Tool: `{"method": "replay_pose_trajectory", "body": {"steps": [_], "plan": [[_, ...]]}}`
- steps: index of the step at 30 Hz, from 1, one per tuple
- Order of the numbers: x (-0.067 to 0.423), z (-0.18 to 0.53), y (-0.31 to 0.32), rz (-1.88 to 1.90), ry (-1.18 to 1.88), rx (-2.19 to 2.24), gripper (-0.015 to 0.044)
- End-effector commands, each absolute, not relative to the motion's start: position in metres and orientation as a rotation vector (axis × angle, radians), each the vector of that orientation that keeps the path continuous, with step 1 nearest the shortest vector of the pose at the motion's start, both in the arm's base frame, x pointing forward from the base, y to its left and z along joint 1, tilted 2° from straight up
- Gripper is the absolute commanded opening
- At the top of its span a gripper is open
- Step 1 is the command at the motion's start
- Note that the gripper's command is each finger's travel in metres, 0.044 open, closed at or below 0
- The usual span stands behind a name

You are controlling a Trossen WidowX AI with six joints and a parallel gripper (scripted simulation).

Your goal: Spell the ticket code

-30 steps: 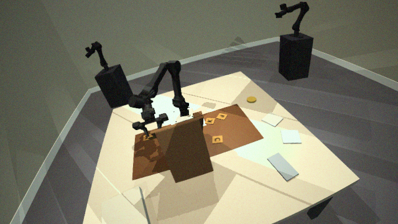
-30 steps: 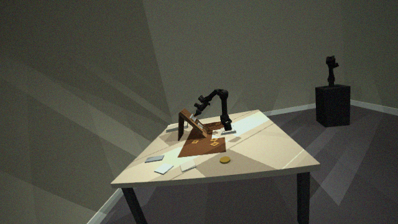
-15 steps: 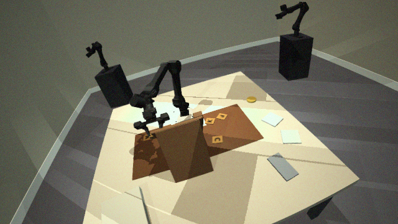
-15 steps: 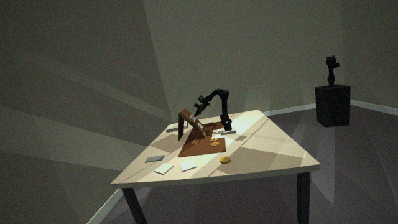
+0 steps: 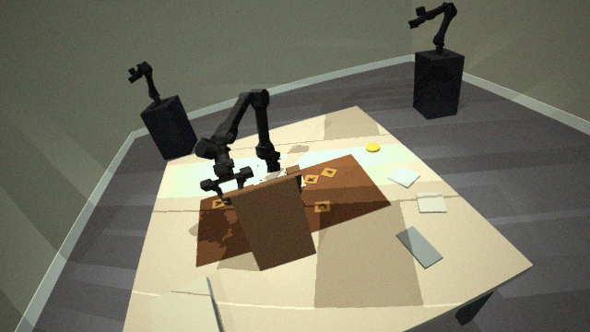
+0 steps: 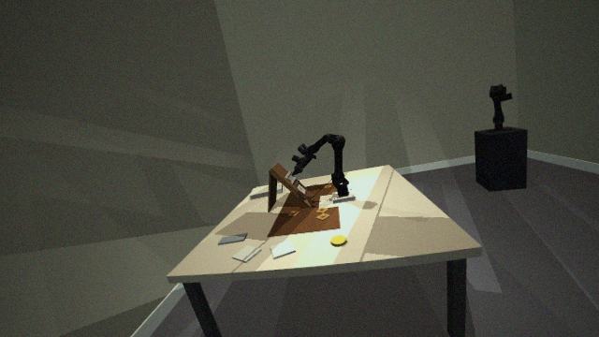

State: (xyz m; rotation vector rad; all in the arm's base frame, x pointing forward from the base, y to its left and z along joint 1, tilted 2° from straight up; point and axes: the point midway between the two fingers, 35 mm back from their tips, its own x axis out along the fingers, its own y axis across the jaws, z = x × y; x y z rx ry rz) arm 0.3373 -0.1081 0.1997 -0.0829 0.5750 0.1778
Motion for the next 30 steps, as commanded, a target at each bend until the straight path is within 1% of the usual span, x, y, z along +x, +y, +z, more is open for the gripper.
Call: {"method": "replay_pose_trajectory", "body": {"steps": [1,30], "plan": [[0.336,0.202,-0.106,0.171,0.570,-0.085,0.0000],[0.334,0.201,-0.091,0.172,0.570,-0.083,0.0000]]}}
